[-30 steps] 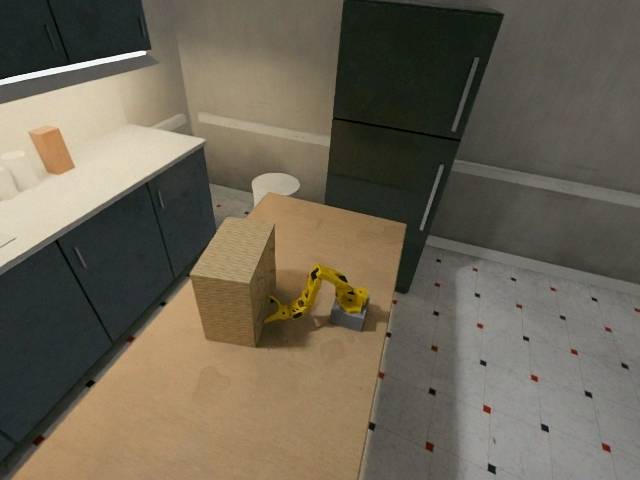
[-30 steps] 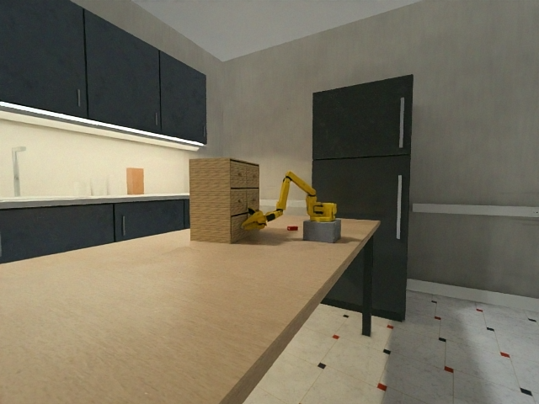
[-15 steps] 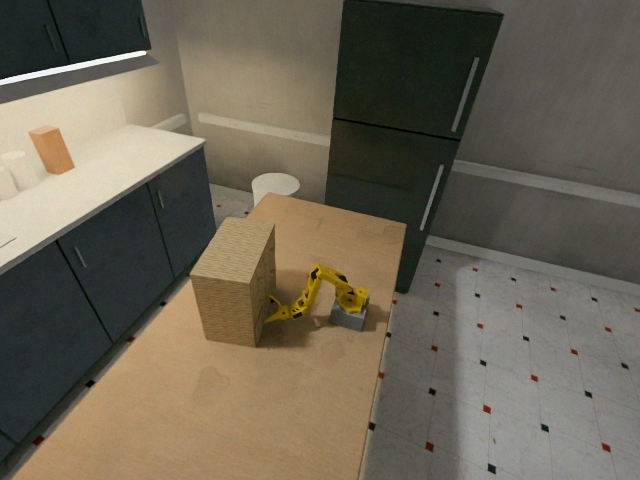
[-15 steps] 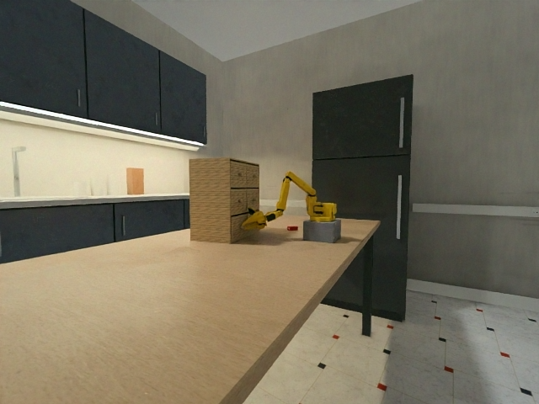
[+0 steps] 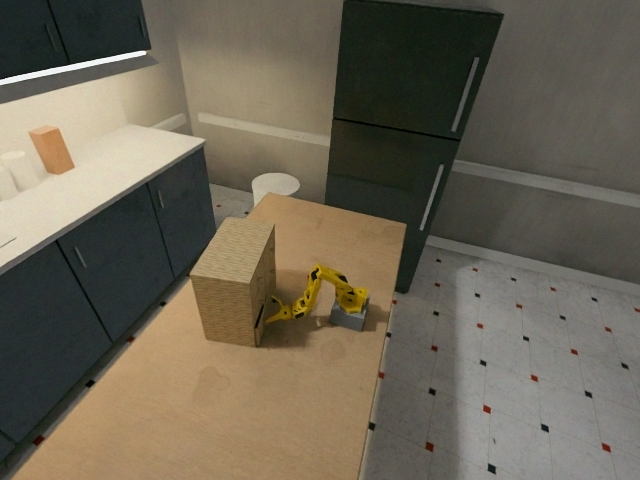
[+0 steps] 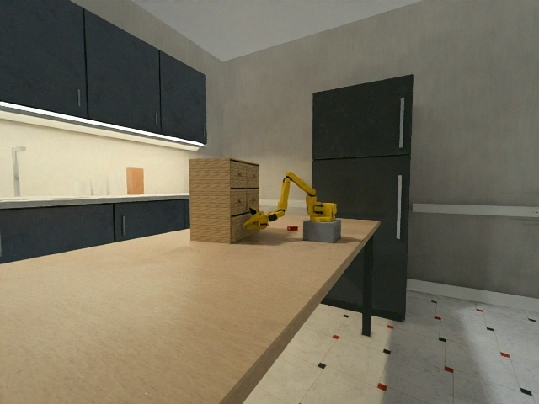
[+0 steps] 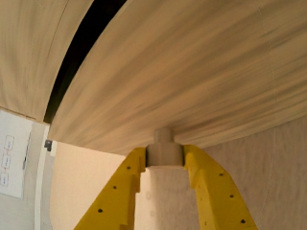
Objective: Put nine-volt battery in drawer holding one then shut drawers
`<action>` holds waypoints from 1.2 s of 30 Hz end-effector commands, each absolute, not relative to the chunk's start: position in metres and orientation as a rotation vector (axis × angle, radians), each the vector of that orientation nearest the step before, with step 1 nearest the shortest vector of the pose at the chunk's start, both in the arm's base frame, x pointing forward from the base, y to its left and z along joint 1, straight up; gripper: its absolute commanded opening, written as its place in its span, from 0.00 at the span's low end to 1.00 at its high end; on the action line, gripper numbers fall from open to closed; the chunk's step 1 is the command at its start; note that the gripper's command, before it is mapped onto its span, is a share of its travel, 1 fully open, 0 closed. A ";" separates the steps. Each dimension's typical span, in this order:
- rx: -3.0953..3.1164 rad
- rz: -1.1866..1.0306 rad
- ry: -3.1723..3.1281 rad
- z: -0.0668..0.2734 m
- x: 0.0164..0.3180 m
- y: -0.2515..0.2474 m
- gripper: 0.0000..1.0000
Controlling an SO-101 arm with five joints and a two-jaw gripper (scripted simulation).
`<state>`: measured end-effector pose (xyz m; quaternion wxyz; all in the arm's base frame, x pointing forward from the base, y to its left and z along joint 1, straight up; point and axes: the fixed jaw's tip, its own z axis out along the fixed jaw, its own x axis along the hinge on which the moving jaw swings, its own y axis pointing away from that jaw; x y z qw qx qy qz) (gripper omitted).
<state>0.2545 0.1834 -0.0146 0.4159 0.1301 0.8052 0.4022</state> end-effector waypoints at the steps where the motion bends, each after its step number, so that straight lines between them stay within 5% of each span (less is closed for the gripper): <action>1: 0.309 1.028 2.038 -0.015 0.247 0.188 0.00; 36: 0.293 1.037 2.043 -0.015 0.237 0.186 0.00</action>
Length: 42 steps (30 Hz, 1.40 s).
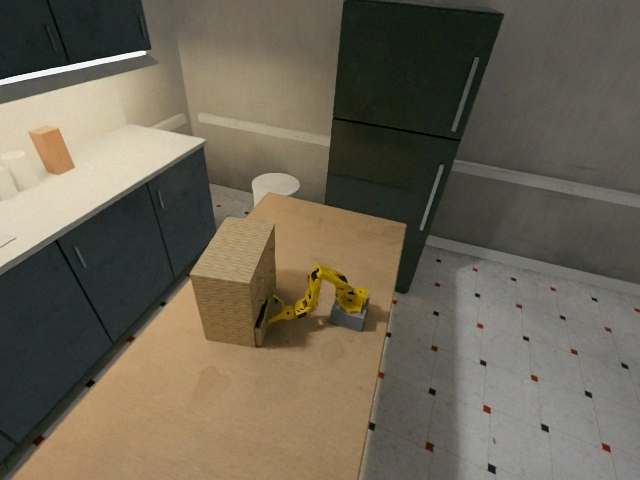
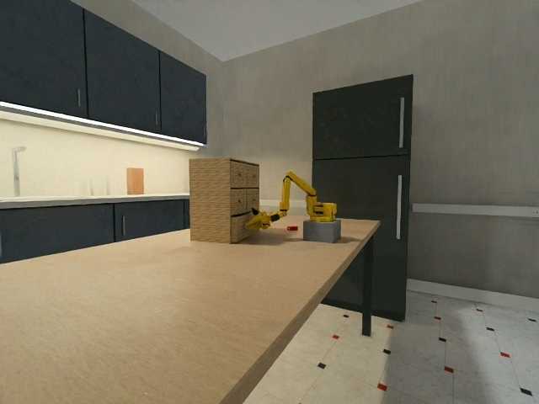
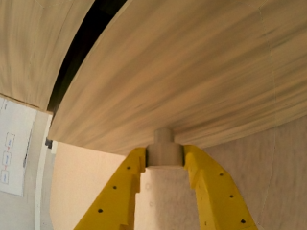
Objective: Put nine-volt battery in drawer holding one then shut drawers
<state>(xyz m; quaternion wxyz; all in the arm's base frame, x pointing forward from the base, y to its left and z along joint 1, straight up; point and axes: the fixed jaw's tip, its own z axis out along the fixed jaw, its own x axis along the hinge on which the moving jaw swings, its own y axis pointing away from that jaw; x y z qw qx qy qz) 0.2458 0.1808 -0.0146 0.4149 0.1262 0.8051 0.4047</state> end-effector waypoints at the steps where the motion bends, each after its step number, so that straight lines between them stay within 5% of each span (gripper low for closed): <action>1: 0.293 1.038 2.043 -0.015 0.236 0.186 0.00; 42: 0.277 1.047 2.049 -0.016 0.227 0.185 0.00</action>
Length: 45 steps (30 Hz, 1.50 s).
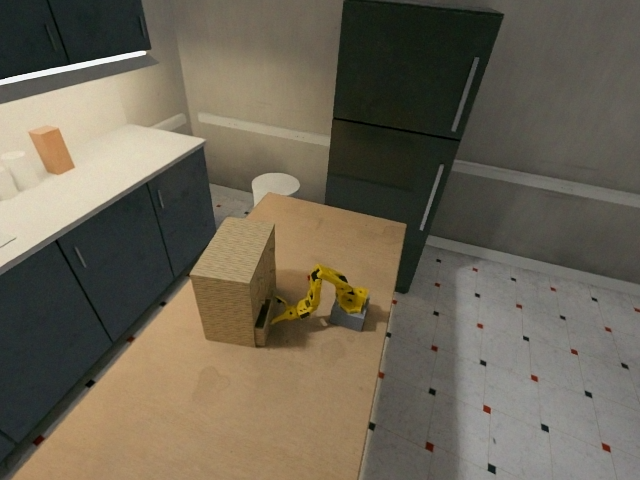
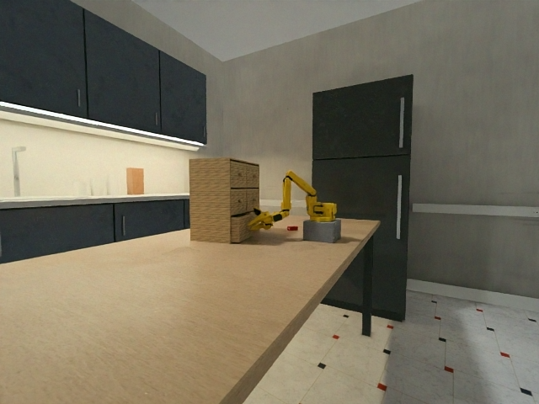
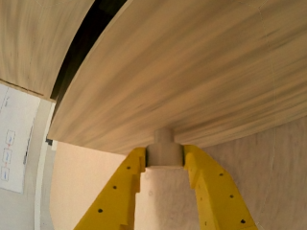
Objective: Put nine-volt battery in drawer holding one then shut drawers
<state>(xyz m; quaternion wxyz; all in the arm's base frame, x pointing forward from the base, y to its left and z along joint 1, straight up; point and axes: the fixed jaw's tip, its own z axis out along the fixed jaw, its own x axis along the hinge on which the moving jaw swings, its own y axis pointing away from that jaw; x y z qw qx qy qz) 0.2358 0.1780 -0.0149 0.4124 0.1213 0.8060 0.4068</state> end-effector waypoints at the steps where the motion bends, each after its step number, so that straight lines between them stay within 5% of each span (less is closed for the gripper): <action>1: 0.277 1.047 2.049 -0.016 0.227 0.185 0.00; 45: 0.258 1.058 2.055 -0.016 0.216 0.183 0.00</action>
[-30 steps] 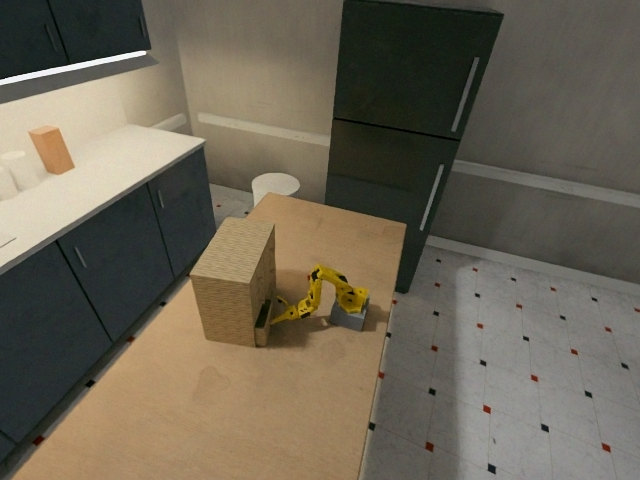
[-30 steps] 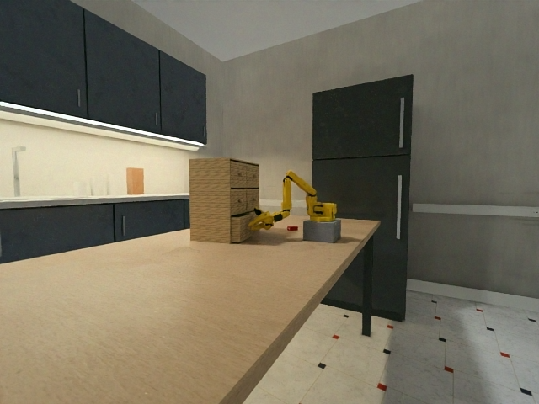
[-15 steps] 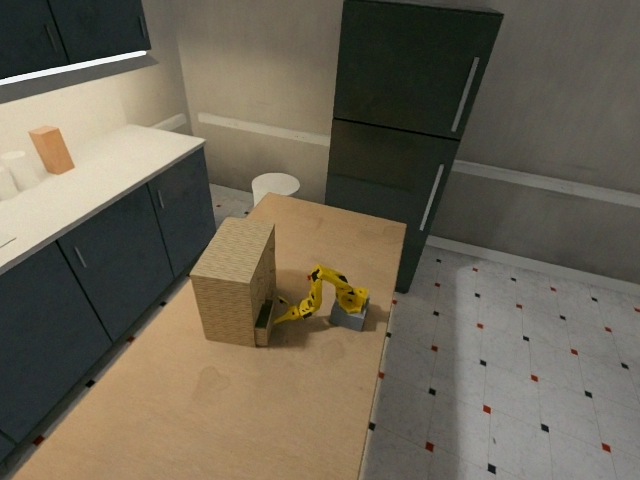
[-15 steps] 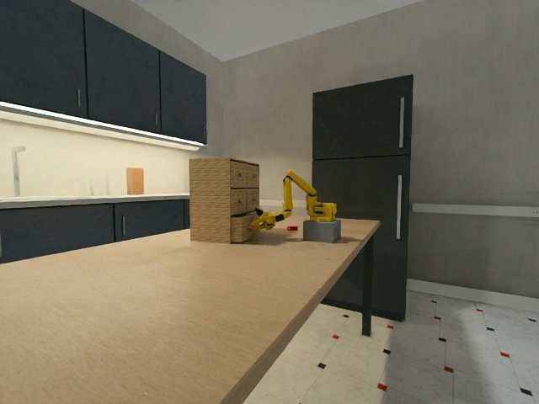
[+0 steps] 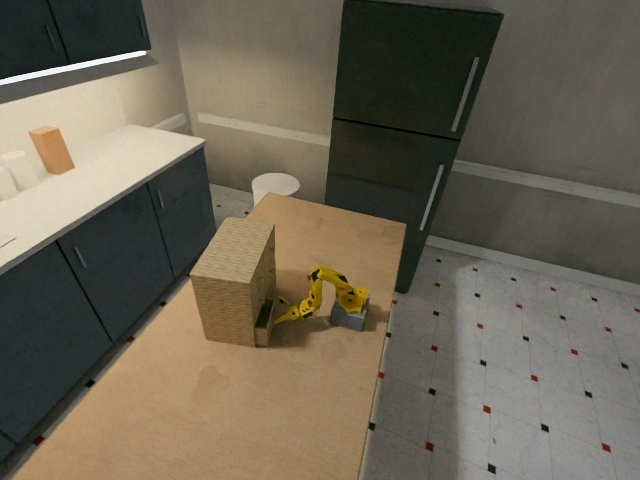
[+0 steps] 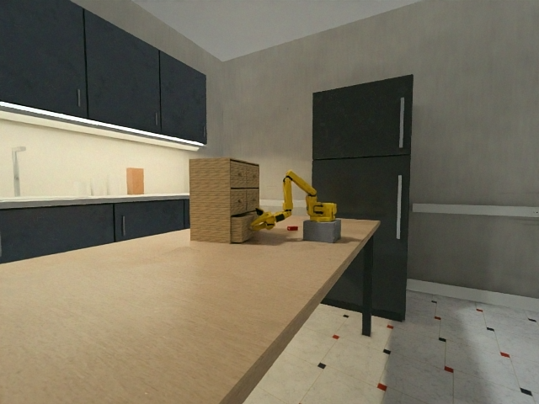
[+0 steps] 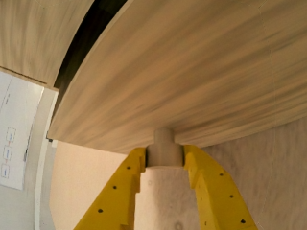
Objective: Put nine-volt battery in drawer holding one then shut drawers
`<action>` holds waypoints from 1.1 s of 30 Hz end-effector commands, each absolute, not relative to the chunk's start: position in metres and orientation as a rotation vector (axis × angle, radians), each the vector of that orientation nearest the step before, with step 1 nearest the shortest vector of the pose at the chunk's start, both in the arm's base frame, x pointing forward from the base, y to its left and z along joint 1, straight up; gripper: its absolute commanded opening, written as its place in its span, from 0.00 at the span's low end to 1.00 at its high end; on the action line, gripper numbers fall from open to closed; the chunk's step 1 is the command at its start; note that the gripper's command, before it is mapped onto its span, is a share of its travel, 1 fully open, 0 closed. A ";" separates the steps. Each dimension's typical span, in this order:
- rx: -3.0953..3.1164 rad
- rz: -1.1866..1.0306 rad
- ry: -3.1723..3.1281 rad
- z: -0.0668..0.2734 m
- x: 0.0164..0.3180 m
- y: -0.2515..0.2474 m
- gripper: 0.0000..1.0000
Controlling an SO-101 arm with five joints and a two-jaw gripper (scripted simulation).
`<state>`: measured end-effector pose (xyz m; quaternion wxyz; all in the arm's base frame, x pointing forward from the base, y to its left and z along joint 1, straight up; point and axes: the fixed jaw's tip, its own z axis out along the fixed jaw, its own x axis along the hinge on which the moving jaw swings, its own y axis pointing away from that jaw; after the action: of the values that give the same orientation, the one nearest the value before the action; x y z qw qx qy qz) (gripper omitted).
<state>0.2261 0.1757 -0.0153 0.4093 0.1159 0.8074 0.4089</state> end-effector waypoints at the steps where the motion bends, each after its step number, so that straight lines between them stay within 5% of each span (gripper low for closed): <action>1: 0.257 1.059 2.055 -0.016 0.215 0.183 0.00; 33: 0.242 1.068 2.060 -0.016 0.207 0.181 0.00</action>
<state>0.2167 0.1741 -0.0157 0.4045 0.1099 0.8097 0.4108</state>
